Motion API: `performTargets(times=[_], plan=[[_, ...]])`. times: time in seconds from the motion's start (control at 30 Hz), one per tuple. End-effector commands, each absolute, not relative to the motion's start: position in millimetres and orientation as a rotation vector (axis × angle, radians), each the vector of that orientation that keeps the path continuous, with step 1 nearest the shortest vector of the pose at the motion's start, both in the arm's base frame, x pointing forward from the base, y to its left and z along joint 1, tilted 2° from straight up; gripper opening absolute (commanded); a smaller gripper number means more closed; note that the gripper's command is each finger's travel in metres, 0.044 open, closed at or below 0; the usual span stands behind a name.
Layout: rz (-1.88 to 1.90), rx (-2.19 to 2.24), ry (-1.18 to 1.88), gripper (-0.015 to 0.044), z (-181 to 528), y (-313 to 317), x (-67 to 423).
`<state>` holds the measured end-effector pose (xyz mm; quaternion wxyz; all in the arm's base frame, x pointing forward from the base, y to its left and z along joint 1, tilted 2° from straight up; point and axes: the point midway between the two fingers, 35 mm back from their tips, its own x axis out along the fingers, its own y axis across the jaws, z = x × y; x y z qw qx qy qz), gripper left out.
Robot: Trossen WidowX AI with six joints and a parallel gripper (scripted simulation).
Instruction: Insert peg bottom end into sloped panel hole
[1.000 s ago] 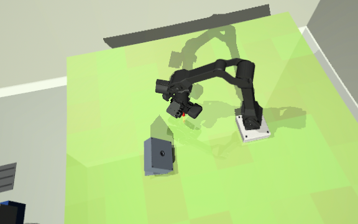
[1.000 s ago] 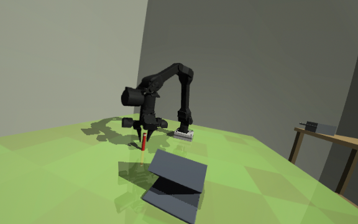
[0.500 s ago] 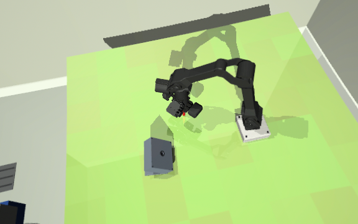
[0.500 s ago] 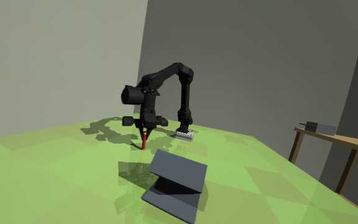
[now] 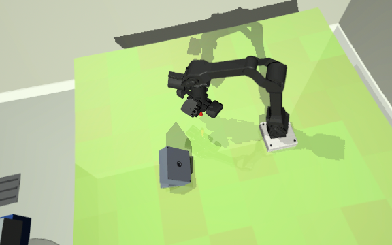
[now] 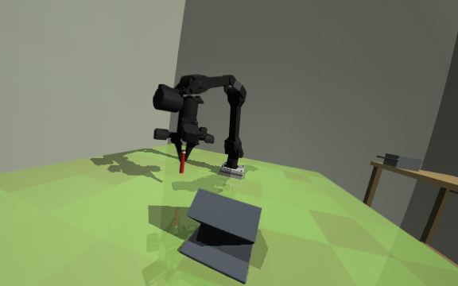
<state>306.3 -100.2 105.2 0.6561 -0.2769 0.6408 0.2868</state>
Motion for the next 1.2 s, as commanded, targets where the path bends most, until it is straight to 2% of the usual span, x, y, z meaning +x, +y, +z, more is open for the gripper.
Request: performTargets(times=[0.0,1.17], plan=[[0.646,-0.634,1.451,0.0,117,-100,306],[0.726,-0.938,1.315,0.0,123,-60,318]])
